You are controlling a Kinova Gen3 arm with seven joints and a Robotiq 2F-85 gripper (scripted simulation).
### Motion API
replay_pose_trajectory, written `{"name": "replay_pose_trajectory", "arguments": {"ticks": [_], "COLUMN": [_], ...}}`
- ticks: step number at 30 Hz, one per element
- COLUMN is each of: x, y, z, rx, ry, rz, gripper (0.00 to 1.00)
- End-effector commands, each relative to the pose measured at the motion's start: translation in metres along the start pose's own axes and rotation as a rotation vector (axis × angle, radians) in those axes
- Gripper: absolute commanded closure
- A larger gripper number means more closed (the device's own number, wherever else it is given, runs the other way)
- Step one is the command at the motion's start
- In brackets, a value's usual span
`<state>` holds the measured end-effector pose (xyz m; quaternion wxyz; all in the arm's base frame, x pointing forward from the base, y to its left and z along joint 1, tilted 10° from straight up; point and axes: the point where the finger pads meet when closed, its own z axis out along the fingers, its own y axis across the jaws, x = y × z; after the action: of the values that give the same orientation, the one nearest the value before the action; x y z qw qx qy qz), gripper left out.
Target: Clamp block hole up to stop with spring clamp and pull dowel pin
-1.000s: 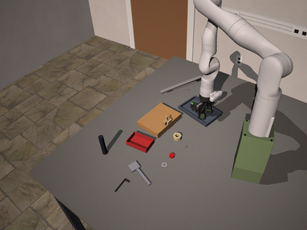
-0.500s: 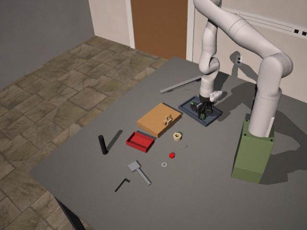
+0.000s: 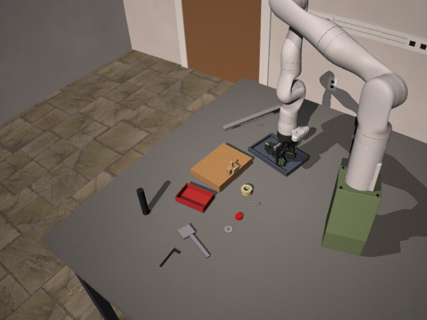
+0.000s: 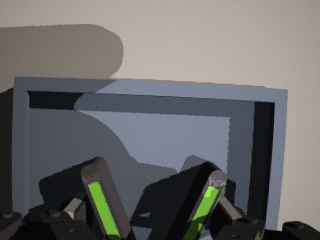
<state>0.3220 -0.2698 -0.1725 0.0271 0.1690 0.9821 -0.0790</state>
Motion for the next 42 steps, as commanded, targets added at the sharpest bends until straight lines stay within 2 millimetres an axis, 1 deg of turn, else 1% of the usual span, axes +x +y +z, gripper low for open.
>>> {"name": "replay_pose_trajectory", "arguments": {"ticks": [1, 6, 7, 12, 13, 18, 19, 26, 27, 32, 33, 40, 41, 42], "x": [-0.0007, -0.0007, -0.0007, -0.0007, -0.0007, -0.0007, -0.0007, -0.0006, -0.0006, -0.0006, -0.0006, -0.0006, -0.0006, -0.0006], "y": [-0.0001, -0.0001, -0.0001, -0.0001, -0.0001, -0.0001, -0.0001, -0.0001, -0.0001, -0.0001, -0.0001, -0.0001, -0.0001, -0.0001], "z": [-0.0005, -0.0005, -0.0005, -0.0005, -0.0006, -0.0018, -0.0019, -0.0031, -0.0031, -0.0044, -0.0044, -0.0055, -0.0055, -0.0056], "rx": [0.0, 0.0, 0.0, 0.0, 0.0, 0.0, 0.0, 0.0, 0.0, 0.0, 0.0, 0.0, 0.0, 0.0], "ry": [-0.001, -0.001, -0.001, -0.001, -0.001, -0.001, -0.001, -0.001, -0.001, -0.001, -0.001, -0.001, -0.001, -0.001], "rz": [0.0, 0.0, 0.0, 0.0, 0.0, 0.0, 0.0, 0.0, 0.0, 0.0, 0.0, 0.0, 0.0, 0.0], "gripper": [0.23, 0.23, 0.29, 0.29, 0.36, 0.36, 0.42, 0.42, 0.48, 0.48, 0.54, 0.54, 0.6, 0.6]}}
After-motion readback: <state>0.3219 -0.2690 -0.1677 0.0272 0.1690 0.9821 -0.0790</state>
